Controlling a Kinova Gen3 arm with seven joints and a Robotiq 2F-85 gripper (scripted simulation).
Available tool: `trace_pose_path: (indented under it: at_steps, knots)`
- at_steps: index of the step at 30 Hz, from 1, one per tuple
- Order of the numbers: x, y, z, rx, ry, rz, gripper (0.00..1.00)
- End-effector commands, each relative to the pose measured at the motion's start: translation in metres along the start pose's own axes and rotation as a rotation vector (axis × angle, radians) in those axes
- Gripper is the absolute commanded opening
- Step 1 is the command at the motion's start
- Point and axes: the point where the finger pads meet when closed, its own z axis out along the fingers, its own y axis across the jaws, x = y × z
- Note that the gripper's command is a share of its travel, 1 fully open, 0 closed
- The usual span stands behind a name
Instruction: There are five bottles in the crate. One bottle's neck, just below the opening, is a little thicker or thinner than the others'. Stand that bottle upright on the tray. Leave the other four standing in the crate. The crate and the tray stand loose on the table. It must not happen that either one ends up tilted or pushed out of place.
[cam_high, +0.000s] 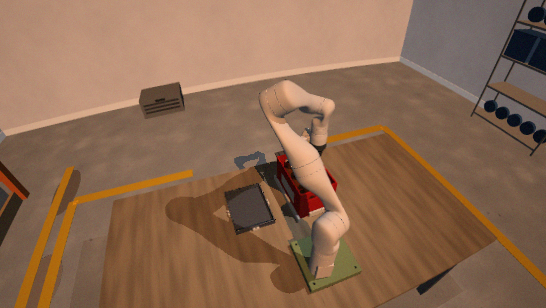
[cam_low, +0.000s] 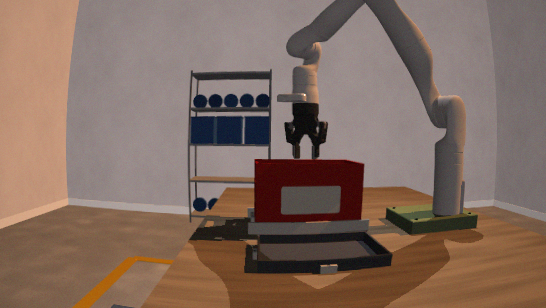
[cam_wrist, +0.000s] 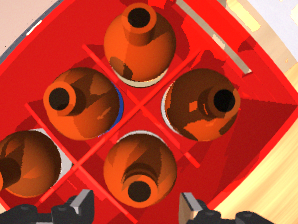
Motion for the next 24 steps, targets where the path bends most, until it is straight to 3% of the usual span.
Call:
trace_pose_path:
  at_steps: [1,13,24]
  knots:
    - [0.005,0.002,-0.007,-0.009,0.011,-0.008,0.64]
    - [0.004,0.001,-0.043,-0.009,0.011,-0.008,0.64]
    - [0.004,0.001,-0.051,-0.009,0.011,-0.008,0.64]
